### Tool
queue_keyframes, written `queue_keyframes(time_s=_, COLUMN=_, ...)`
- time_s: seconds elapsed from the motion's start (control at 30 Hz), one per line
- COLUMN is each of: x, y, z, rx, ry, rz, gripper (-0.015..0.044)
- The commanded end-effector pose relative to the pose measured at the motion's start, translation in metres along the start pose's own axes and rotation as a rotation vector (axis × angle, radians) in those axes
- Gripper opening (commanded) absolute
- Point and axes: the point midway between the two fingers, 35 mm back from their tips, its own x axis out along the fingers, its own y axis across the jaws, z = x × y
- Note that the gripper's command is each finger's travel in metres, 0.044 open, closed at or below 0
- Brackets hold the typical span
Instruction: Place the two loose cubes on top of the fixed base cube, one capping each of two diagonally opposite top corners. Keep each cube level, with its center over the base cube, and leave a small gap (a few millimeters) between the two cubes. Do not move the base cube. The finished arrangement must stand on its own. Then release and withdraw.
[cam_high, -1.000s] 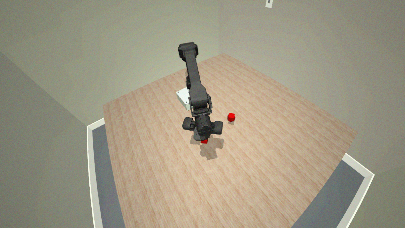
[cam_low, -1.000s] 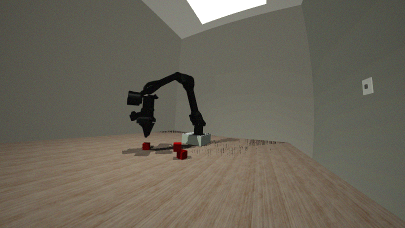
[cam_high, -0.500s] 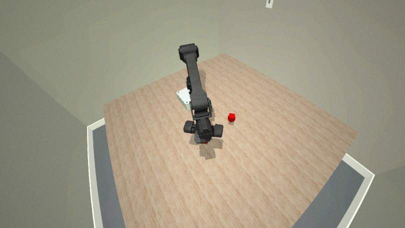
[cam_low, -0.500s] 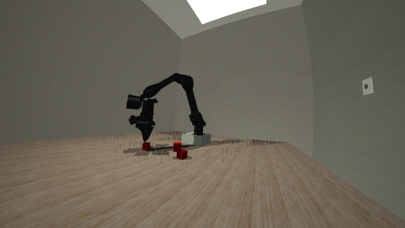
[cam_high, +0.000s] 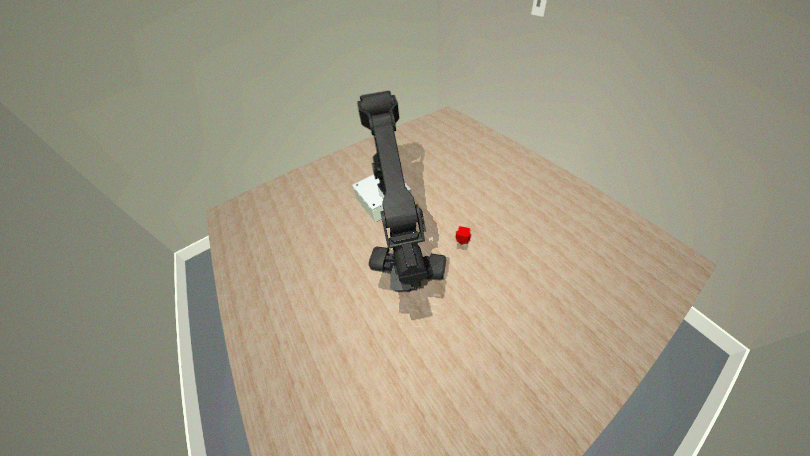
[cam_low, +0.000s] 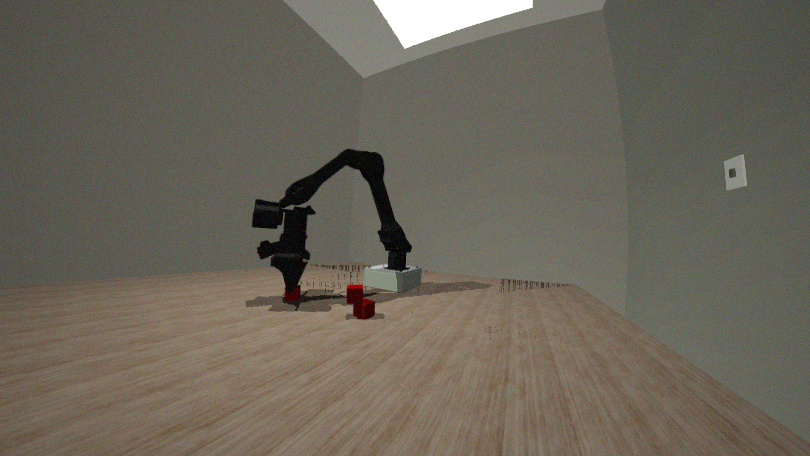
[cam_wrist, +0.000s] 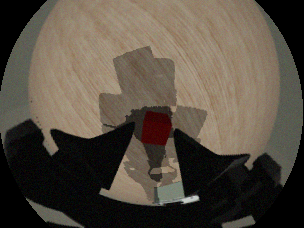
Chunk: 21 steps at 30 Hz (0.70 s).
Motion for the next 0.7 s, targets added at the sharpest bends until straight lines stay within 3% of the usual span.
queue_keyframes(time_s=0.0, x=0.007, y=-0.001, z=-0.002, rx=-0.006, ry=0.008, rz=-0.005, gripper=0.0265)
queue_keyframes(time_s=0.2, x=0.007, y=-0.001, z=-0.002, rx=-0.006, ry=0.008, rz=-0.005, gripper=0.0107)
queue_keyframes(time_s=0.67, x=-0.022, y=0.001, z=0.002, rx=-0.006, ry=0.007, rz=-0.004, gripper=0.0105)
